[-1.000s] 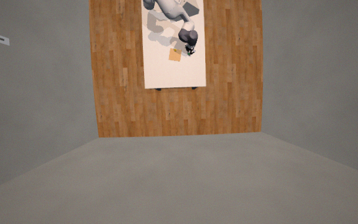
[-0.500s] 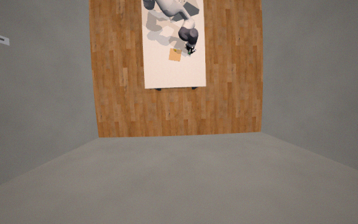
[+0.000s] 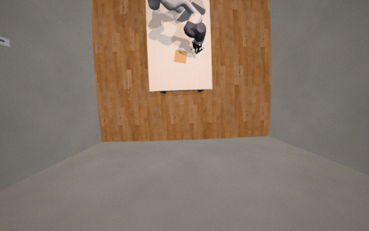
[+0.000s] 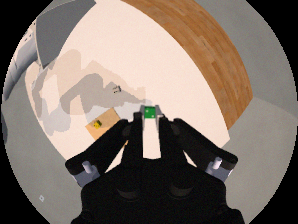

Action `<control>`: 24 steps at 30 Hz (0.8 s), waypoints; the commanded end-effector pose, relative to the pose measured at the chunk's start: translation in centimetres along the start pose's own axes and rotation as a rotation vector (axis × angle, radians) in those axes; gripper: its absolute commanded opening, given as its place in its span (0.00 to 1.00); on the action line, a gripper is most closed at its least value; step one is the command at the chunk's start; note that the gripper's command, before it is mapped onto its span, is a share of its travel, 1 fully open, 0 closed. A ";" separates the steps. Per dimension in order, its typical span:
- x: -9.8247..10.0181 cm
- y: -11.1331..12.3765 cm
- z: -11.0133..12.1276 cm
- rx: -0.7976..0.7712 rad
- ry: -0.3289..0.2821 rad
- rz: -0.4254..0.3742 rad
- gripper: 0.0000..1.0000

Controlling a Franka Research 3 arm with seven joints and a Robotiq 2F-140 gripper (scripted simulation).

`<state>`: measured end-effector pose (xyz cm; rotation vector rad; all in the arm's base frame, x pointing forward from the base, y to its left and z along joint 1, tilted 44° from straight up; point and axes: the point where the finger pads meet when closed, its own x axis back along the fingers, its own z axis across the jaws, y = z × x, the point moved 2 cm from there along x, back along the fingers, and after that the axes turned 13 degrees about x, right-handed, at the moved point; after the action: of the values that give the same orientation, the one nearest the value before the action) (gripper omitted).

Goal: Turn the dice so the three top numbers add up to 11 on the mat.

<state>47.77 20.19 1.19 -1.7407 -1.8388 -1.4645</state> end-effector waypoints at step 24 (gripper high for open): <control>0.2 0.5 -1.4 -0.321 -0.019 0.006 0.09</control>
<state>47.68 19.13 2.30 -1.8469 -1.7612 -1.6438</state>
